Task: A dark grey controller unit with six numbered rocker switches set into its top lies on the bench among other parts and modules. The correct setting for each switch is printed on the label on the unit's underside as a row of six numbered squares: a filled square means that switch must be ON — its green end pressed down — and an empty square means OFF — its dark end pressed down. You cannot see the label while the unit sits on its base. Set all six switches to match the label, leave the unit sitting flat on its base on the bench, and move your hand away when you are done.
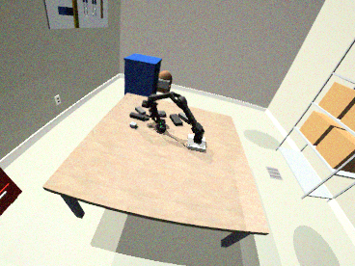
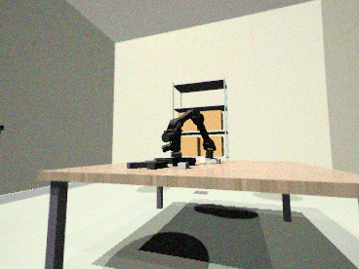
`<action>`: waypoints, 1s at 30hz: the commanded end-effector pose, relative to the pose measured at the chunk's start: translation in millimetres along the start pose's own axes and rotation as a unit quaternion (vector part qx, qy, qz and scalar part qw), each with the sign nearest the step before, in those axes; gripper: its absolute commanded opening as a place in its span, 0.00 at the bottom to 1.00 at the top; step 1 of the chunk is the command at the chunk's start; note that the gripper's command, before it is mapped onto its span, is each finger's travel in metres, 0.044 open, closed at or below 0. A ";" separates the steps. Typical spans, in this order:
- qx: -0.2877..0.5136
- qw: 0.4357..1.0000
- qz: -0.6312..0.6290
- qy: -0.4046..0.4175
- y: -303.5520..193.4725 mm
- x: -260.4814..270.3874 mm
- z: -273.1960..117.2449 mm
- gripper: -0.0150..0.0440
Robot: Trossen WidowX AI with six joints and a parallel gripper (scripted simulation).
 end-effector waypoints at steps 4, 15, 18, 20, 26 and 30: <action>0.004 1.000 -0.001 -0.008 -1.7 -10.6 4.7 0.25; 0.005 1.000 -0.001 -0.009 -4.9 -20.9 7.9 0.25; 0.005 1.000 -0.001 -0.009 -5.8 -23.3 8.7 0.25; 0.005 1.000 -0.001 -0.009 -6.2 -24.7 9.1 0.25; 0.005 1.000 -0.001 -0.009 -7.8 -29.1 10.5 0.25; 0.005 1.000 -0.001 -0.009 -8.8 -31.7 11.3 0.25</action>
Point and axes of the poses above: the point midway between the two fingers, 35 mm back from their tips, its own z axis out along the fingers, its own x axis across the jaws, y = z × x, the point moved 7 cm from there along -z, back along the fingers, and after that the axes turned 2 degrees about -z, right-handed, at the moved point
